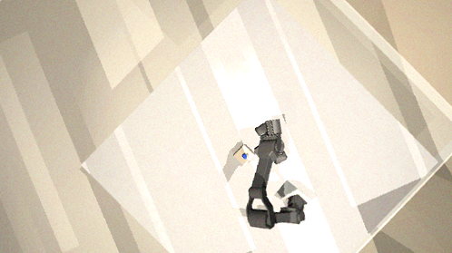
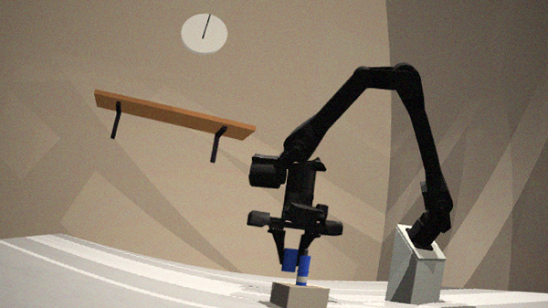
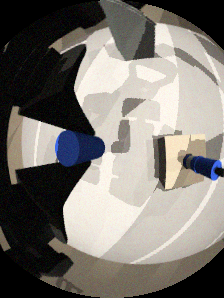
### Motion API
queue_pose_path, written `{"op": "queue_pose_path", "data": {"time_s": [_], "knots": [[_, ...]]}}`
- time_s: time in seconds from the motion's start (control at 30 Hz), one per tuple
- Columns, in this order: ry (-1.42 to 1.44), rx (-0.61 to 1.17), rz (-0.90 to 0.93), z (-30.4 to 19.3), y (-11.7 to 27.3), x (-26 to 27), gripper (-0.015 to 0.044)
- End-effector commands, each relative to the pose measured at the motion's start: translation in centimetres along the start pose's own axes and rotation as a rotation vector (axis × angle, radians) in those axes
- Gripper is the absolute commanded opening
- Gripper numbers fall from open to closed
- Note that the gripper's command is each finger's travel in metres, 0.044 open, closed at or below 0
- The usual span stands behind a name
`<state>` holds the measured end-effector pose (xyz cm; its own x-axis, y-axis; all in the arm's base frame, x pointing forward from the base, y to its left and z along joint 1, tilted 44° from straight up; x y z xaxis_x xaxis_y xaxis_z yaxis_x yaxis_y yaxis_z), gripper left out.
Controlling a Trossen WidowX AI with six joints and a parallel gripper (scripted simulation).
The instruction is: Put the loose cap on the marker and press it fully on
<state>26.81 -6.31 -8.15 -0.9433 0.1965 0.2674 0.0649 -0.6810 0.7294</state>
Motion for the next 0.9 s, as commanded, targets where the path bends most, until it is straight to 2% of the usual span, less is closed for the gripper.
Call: {"op": "queue_pose_path", "data": {"time_s": [0.0,0.87], "knots": [[0.01,0.005,0.001,0.3,0.5,0.0,0.0],[0.01,0.003,0.001,10.1,5.5,0.3,0.0]]}}
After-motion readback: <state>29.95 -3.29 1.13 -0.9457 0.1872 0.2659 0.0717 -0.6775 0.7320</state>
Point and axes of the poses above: the point midway between the two fingers, 35 mm back from their tips, its own y axis back along the fingers, its own x axis across the jaws, z = x × y, the point moved 4 cm from there along y, back along the fingers, and after that the axes turned 4 degrees about -y, right-handed, at the moved point
